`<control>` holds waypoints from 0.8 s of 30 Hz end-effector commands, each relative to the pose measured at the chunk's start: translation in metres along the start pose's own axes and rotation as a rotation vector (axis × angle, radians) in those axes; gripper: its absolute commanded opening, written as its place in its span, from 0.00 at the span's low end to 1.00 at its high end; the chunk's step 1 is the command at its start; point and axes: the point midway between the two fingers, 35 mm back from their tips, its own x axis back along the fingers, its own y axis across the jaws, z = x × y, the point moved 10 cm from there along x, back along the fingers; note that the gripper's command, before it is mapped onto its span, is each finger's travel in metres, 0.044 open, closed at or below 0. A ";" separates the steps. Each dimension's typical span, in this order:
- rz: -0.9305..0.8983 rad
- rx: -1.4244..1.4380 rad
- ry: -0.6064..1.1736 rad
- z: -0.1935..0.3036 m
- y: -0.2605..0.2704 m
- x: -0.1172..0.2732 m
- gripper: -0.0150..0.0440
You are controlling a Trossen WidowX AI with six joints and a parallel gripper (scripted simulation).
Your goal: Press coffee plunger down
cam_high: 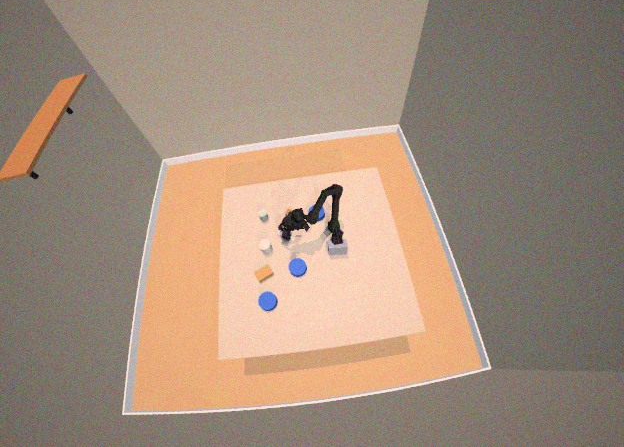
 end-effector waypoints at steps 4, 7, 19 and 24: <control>0.008 0.038 0.040 0.020 0.000 -0.012 0.45; 0.008 0.038 0.040 0.020 0.000 -0.014 0.45; 0.009 0.037 0.039 0.018 0.001 -0.016 0.45; 0.009 0.037 0.039 0.017 0.002 -0.017 0.45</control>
